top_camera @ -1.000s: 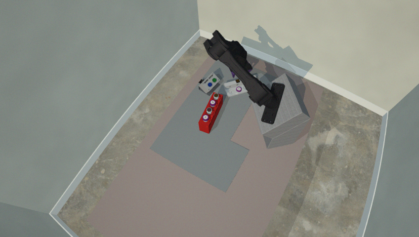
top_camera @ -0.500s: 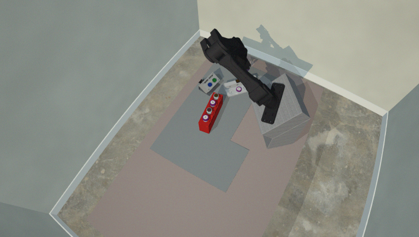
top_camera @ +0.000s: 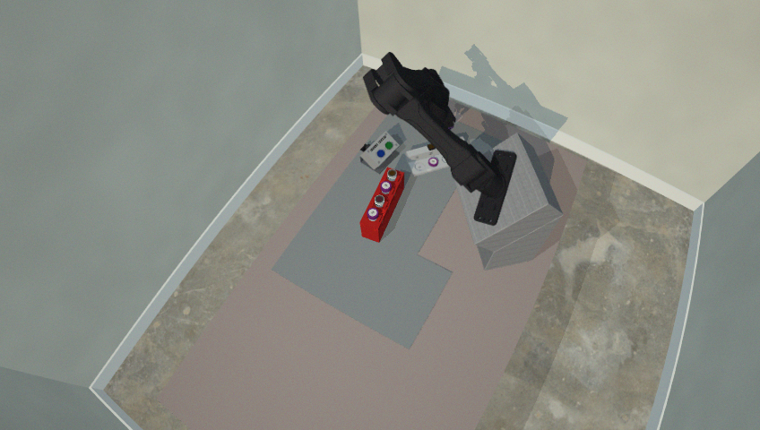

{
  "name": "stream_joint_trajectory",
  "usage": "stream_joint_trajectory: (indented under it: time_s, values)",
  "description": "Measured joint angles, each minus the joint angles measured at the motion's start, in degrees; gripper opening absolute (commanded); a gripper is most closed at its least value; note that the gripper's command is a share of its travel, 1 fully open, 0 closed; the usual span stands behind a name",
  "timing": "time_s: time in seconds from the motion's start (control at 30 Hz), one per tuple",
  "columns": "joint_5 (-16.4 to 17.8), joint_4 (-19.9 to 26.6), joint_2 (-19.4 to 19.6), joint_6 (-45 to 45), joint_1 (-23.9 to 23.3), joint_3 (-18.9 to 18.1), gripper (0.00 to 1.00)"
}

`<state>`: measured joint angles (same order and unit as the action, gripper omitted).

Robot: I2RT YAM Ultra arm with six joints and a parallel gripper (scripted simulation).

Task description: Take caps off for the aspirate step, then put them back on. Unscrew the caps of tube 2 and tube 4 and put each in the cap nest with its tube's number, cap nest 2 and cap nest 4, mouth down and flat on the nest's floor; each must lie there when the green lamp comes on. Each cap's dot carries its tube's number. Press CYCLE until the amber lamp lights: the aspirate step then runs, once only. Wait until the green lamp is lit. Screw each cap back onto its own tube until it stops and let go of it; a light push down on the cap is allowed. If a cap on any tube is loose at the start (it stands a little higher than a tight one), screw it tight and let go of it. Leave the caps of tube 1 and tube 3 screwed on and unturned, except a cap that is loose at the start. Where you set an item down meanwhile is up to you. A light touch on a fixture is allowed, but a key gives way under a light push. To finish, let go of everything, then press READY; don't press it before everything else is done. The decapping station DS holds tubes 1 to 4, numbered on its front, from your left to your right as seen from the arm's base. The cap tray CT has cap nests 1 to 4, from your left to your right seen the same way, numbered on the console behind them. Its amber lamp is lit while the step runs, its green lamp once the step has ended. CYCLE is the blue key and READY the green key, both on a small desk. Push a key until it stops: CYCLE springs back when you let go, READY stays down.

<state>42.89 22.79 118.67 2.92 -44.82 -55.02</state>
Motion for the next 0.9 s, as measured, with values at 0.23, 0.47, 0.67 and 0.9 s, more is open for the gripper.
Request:
stream_joint_trajectory:
  time_s: [0.23, 0.47, 0.67, 0.9]
  values:
    - [0.0, -0.2, 0.2, 0.2, -0.2, 0.1, 0.47]
    - [-0.1, -6.4, 4.5, -3.3, 3.4, 1.1, 0.47]
    - [-0.4, -11.8, 7.1, -6.7, 5.6, 1.4, 0.47]
    - [-1.0, -19.7, 13.0, -11.7, 10.1, 1.0, 0.47]
